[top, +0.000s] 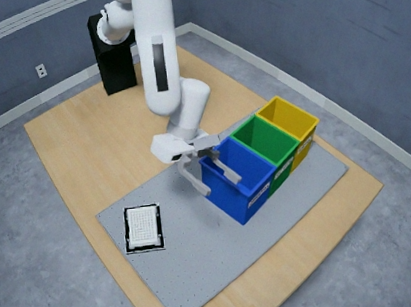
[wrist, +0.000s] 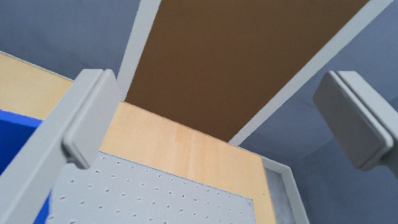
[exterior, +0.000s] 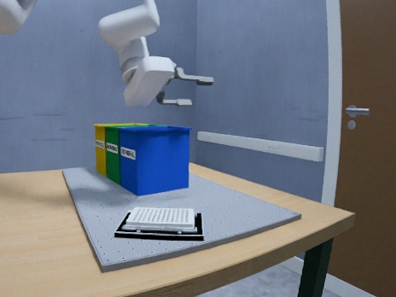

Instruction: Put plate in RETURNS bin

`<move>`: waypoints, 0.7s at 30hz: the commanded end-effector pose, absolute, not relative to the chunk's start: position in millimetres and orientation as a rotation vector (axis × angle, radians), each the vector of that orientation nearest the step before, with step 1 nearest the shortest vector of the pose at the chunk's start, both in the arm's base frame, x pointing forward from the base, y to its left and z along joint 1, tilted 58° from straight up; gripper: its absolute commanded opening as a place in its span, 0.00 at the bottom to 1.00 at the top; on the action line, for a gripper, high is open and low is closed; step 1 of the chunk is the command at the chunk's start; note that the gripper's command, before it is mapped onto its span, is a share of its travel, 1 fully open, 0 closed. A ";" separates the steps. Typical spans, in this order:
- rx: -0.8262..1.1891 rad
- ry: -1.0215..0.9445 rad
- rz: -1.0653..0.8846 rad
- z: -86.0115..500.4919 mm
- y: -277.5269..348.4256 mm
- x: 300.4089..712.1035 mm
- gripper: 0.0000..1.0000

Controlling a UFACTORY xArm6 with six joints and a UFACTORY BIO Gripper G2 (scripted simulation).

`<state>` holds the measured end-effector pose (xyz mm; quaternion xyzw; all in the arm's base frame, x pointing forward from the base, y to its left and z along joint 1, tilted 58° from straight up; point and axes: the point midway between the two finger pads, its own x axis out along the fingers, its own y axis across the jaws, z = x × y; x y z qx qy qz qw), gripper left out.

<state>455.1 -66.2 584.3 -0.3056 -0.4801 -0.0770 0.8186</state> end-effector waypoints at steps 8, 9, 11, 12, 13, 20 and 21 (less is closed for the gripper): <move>-0.578 -1.055 -0.124 550.1 -35.7 433.5 0.37; -0.578 -1.055 -0.124 550.1 -35.7 433.5 0.37; -0.546 -1.059 -0.109 546.4 -33.1 431.3 0.37; -0.515 -1.063 -0.094 542.7 -30.4 429.2 0.37; -0.506 -1.064 -0.089 539.1 -27.7 427.1 0.37; -0.474 -1.064 -0.076 520.5 -14.7 416.5 0.37; -0.442 -1.063 -0.062 516.7 -12.3 414.3 0.37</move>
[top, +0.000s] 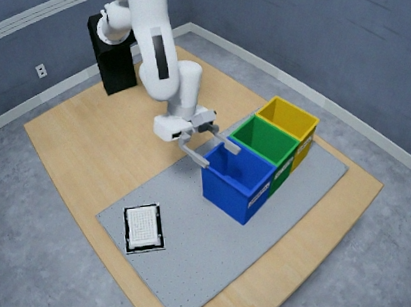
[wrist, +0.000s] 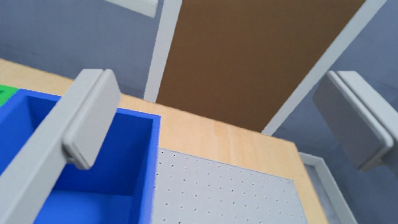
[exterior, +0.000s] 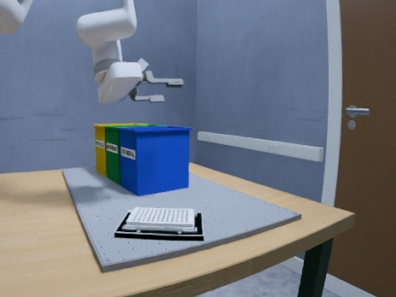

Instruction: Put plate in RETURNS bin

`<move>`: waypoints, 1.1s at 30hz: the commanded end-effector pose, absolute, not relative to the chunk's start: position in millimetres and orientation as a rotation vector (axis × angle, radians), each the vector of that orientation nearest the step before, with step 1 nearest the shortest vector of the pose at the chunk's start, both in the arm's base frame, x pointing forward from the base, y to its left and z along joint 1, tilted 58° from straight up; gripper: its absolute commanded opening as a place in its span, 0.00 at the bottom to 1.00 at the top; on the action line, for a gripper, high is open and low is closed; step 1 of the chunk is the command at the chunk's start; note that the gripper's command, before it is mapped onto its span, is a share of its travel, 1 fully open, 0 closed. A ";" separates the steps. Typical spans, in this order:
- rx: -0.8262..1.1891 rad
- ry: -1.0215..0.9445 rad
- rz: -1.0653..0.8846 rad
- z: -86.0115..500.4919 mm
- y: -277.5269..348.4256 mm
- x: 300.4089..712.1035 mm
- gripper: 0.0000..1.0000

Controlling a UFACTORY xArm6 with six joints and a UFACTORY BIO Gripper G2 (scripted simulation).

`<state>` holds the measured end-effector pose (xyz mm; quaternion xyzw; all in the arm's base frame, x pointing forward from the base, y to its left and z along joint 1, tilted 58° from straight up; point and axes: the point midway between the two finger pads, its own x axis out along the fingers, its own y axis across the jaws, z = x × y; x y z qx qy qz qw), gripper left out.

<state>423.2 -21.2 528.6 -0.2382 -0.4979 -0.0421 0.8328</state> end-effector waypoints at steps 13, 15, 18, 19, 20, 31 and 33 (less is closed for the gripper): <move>-0.349 -1.052 -0.025 480.2 10.1 393.0 0.37; -0.349 -1.052 -0.025 476.3 12.3 390.7 0.37; -0.349 -1.052 -0.025 466.4 18.0 384.9 0.37; -0.349 -1.052 -0.025 466.4 18.0 384.9 0.37; -0.318 -1.044 -0.014 462.4 20.0 382.5 0.37; -0.267 -1.030 0.003 435.8 33.3 366.7 0.37; -0.206 -1.006 0.022 427.7 36.9 362.0 0.37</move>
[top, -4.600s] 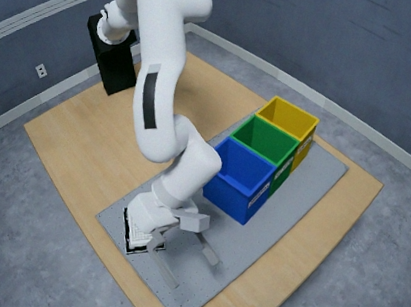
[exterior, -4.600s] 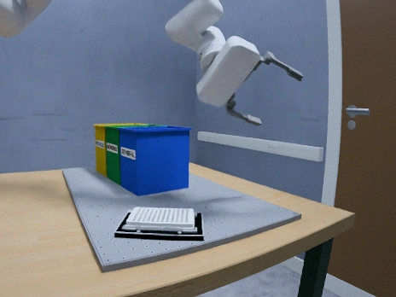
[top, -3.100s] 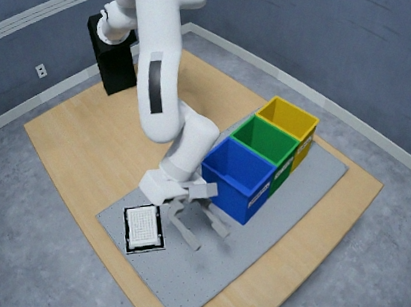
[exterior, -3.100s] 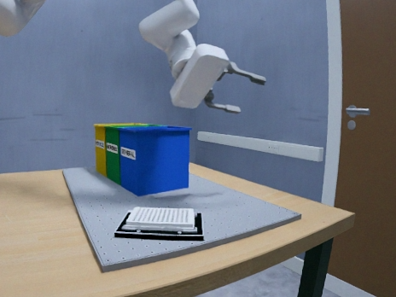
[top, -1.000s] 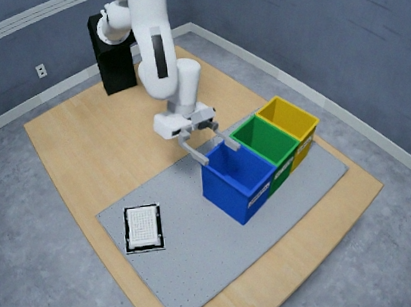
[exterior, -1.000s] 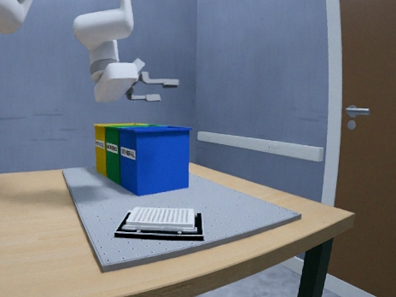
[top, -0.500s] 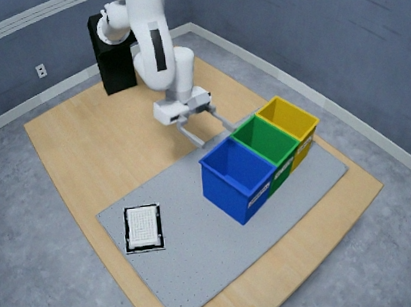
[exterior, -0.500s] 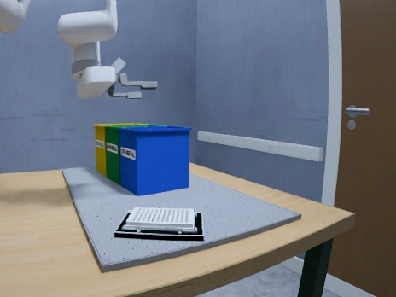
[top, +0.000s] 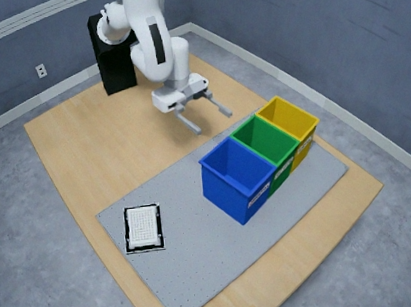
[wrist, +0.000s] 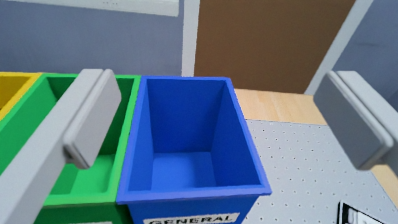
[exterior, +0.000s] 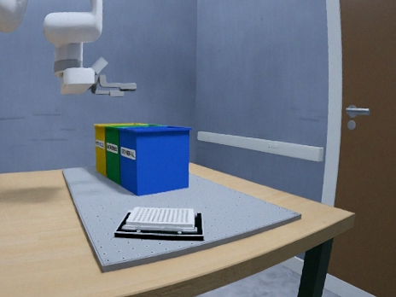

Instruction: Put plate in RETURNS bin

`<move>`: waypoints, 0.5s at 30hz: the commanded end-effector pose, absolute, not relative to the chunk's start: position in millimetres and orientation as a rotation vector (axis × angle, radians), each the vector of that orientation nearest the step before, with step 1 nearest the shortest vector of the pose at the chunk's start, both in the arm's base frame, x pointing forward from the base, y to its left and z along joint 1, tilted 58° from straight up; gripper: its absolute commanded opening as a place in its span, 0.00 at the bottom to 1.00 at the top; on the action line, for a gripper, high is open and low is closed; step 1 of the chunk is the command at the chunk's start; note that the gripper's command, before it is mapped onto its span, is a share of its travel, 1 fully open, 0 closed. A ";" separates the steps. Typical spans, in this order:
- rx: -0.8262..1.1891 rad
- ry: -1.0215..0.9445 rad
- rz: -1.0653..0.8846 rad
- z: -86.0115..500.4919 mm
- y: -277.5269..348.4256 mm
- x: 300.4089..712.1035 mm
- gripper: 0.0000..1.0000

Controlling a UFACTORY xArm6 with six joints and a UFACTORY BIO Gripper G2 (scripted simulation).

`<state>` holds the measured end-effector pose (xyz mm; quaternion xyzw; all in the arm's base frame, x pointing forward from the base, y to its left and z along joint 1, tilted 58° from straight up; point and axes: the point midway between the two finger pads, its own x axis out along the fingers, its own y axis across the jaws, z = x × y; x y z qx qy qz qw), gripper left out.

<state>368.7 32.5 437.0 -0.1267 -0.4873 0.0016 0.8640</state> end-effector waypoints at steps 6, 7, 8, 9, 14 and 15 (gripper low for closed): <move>-0.184 -0.998 0.029 404.1 47.4 347.7 0.37; -0.184 -0.998 0.029 404.0 47.4 347.7 0.37; -0.184 -0.998 0.029 404.1 47.4 347.7 0.37; -0.184 -0.998 0.029 404.0 47.4 347.7 0.37; -0.184 -0.998 0.029 404.0 47.4 347.7 0.37; -0.184 -0.998 0.029 404.0 47.4 347.7 0.37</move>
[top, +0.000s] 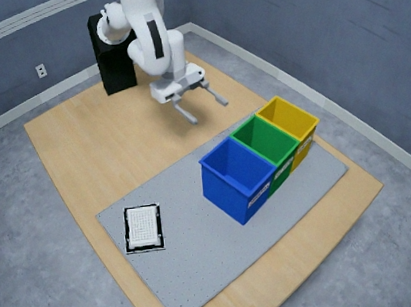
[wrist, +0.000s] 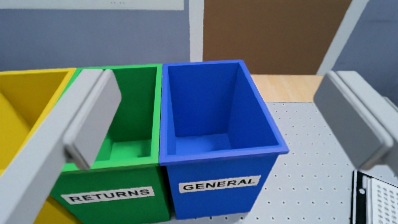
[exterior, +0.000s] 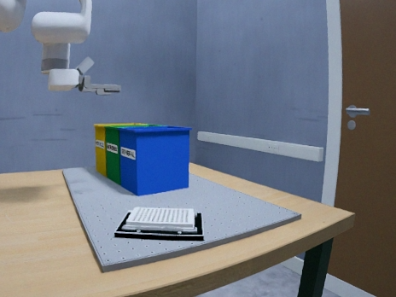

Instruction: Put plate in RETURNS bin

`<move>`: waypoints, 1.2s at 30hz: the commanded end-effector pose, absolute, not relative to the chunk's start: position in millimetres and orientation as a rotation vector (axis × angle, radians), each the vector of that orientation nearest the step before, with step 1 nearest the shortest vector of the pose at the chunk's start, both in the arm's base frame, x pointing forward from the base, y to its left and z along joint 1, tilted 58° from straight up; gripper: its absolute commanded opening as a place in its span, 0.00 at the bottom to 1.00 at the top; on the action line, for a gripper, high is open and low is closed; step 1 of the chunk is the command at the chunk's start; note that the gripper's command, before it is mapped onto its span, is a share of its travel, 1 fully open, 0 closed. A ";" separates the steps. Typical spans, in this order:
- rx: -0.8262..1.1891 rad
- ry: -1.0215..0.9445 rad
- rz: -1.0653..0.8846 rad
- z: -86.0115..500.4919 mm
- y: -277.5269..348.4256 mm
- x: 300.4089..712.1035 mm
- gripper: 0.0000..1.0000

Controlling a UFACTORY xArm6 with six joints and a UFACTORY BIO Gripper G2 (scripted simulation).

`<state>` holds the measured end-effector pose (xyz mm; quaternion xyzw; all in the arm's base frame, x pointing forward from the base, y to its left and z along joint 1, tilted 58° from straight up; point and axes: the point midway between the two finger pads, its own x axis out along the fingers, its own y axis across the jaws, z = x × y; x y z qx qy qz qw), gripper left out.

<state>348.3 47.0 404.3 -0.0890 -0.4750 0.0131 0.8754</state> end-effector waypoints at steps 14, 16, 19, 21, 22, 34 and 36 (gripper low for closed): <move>-0.050 -1.016 -0.215 410.1 8.5 354.7 0.37; -0.033 -1.017 -0.245 410.9 3.6 355.6 0.37; 0.001 -1.019 -0.306 412.4 -6.1 357.4 0.37; 0.035 -1.021 -0.367 413.9 -15.9 359.1 0.37; 0.052 -1.021 -0.397 414.7 -20.7 360.0 0.37; 0.085 -1.021 -0.457 422.3 -69.4 368.8 0.37; 0.085 -1.021 -0.457 423.8 -79.1 370.6 0.37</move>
